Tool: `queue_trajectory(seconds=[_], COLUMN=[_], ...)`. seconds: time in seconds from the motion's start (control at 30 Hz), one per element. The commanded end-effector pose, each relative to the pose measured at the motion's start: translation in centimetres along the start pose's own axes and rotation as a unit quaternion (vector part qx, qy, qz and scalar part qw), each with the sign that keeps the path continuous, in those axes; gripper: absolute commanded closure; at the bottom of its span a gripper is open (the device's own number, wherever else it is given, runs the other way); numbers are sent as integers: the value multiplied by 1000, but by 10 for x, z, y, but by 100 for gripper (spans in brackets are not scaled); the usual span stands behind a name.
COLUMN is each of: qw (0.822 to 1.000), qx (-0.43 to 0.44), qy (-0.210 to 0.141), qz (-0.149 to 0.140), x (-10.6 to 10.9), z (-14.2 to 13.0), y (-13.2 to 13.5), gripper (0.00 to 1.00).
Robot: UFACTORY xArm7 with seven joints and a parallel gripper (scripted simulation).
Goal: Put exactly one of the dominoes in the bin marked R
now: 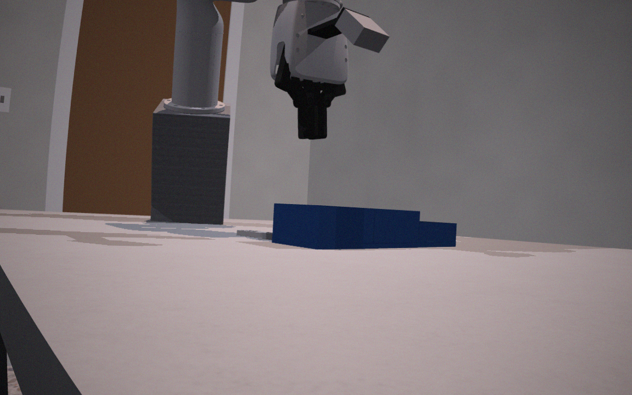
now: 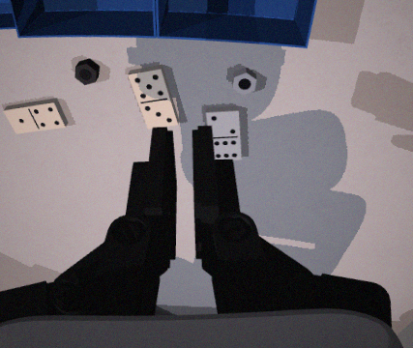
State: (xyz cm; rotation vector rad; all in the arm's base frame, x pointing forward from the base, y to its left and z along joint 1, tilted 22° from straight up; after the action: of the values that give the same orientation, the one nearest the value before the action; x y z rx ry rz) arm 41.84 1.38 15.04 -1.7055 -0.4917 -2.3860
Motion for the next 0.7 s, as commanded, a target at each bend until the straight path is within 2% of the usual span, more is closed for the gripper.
queue_trajectory(seconds=[0.0,0.13,0.6,0.67], qw=[999,999,999,999], qx=[0,0,0,0], qy=[-4,-4,-4,-4], qz=[-46,-46,-46,-46], x=[-38,-54,-54,-60], z=[29,41,41,41], y=[13,19,19,20], gripper=[93,93,93,93])
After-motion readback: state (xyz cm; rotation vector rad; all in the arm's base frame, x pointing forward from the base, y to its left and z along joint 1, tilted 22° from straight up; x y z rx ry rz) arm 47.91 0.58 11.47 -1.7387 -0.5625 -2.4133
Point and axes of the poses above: the point where the finger pads meet when closed, its own x axis back along the fingers, its own y axis across the jaws, z = x × y, the point moved 8 cm from there along x, back along the fingers, and after that the axes turned 11 degrees about x, right-handed, at the moved point
